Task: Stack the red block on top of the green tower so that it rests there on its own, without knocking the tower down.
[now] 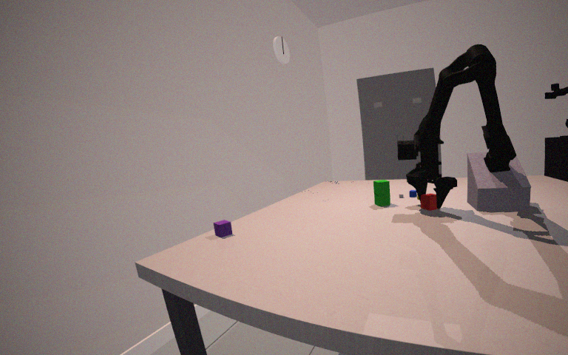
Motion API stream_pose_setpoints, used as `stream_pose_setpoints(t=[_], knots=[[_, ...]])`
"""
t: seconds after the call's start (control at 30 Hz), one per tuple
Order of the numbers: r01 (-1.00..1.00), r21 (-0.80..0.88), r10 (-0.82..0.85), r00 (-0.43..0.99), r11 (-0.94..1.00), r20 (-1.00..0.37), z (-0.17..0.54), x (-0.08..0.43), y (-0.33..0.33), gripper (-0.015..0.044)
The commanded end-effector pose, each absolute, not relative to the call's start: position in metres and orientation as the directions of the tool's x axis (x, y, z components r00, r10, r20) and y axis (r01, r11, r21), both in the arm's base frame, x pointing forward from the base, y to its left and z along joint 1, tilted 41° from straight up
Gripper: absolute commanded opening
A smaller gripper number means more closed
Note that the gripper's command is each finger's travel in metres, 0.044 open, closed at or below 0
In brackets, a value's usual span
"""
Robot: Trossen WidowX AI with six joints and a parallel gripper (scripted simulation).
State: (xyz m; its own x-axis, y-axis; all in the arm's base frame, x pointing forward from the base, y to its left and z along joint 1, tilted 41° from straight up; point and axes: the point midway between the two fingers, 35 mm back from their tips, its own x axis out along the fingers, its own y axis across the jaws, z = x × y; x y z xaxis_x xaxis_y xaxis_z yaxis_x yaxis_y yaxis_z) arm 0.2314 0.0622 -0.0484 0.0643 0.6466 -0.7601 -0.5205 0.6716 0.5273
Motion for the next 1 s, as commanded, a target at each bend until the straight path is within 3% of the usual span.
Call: stream_pose_setpoints(t=[0.0, 0.17, 0.37, 0.53, 0.97], knots=[[-0.518, 0.531, 0.650, 0.065, 0.671, -0.757, -0.048, 0.231, 0.063, 0.0309], [-0.518, 0.531, 0.650, 0.065, 0.671, -0.757, -0.048, 0.231, 0.063, 0.0177], [-0.518, 0.531, 0.650, 0.065, 0.671, -0.757, -0.048, 0.231, 0.063, 0.0138], [-0.518, 0.530, 0.648, 0.065, 0.672, -0.758, -0.040, 0.231, 0.055, 0.0006], [-0.518, 0.528, 0.646, 0.065, 0.673, -0.760, 0.004, 0.228, 0.016, 0.0000]])
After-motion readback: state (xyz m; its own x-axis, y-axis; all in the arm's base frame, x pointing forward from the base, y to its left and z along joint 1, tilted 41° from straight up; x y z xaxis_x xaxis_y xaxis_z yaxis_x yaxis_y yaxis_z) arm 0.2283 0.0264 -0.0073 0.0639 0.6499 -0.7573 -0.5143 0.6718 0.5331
